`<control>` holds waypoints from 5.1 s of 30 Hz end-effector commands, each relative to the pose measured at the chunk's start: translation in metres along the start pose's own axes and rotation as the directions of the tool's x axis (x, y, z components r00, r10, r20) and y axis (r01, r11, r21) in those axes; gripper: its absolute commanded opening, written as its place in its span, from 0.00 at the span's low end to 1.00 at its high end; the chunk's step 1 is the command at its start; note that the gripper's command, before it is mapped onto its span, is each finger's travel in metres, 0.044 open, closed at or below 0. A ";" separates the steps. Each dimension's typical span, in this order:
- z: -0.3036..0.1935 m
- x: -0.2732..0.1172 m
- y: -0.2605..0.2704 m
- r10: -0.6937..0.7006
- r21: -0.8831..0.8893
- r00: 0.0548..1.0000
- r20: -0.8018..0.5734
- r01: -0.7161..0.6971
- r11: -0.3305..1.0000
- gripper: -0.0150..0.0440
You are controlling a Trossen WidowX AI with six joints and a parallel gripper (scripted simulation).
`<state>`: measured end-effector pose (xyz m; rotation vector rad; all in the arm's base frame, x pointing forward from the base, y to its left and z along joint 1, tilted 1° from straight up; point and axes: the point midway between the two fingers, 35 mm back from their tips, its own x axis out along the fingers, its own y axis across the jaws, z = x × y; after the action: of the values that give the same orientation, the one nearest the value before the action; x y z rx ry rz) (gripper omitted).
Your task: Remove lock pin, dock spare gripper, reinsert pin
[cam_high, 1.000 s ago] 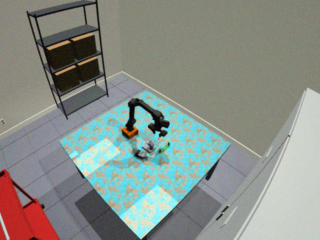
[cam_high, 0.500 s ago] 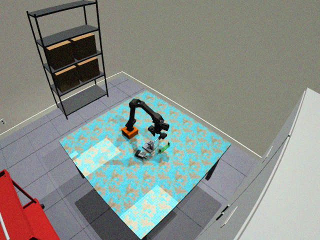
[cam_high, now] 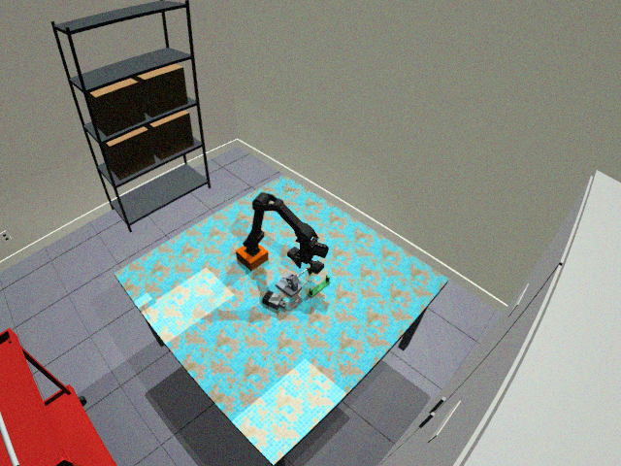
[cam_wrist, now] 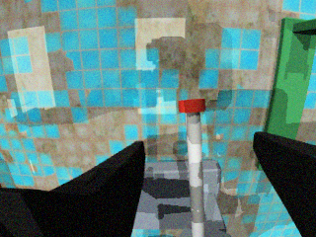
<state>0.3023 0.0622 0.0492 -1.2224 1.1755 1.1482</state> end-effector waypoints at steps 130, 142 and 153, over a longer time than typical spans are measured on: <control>0.065 0.000 -0.006 0.046 0.056 0.968 0.249 -0.062 0.997 0.25; 0.075 -0.003 -0.007 0.054 0.055 0.967 0.247 -0.070 0.996 0.25; 0.075 -0.015 -0.004 0.069 0.052 0.967 0.246 -0.085 0.995 0.25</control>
<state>0.3051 0.1371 0.0550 -0.9613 1.0814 1.2767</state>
